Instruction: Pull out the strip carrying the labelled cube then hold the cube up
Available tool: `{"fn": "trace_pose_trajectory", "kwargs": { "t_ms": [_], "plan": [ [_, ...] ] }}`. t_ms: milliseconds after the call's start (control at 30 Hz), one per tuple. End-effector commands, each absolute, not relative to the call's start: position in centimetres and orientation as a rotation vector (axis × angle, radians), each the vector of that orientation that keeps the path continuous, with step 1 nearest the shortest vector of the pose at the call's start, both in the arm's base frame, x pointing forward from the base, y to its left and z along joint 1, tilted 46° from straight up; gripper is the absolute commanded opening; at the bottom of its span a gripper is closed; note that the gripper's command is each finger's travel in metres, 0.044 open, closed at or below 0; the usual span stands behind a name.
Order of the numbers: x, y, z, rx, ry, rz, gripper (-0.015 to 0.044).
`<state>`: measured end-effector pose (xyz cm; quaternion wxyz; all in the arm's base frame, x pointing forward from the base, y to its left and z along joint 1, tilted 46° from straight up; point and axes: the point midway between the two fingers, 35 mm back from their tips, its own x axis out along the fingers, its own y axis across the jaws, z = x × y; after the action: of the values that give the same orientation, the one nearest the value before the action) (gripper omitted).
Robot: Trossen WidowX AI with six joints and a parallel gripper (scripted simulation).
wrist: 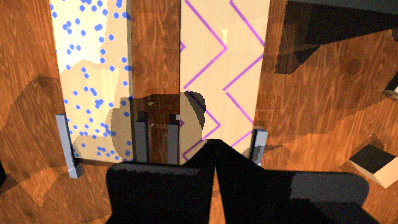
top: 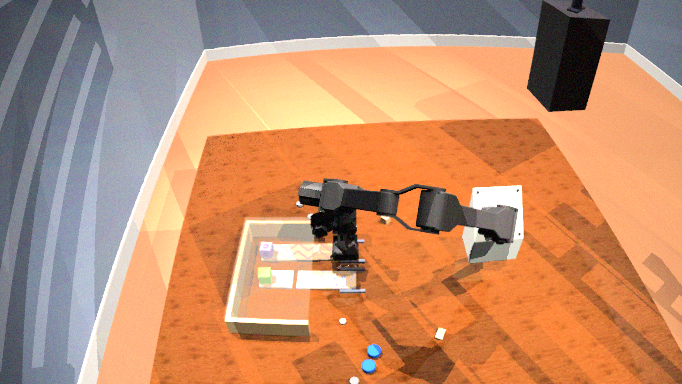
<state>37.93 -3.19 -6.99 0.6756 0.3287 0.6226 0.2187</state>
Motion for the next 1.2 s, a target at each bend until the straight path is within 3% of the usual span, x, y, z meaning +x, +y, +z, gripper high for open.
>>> {"fn": "trace_pose_trajectory", "kwargs": {
  "t_ms": [0, 1167],
  "plan": [
    [37.89, -3.09, -7.04, 0.747, 1.401, 0.491, 0.0],
    [37.99, -2.92, -7.25, 0.747, 1.401, 0.491, 0.0]
  ]
}}
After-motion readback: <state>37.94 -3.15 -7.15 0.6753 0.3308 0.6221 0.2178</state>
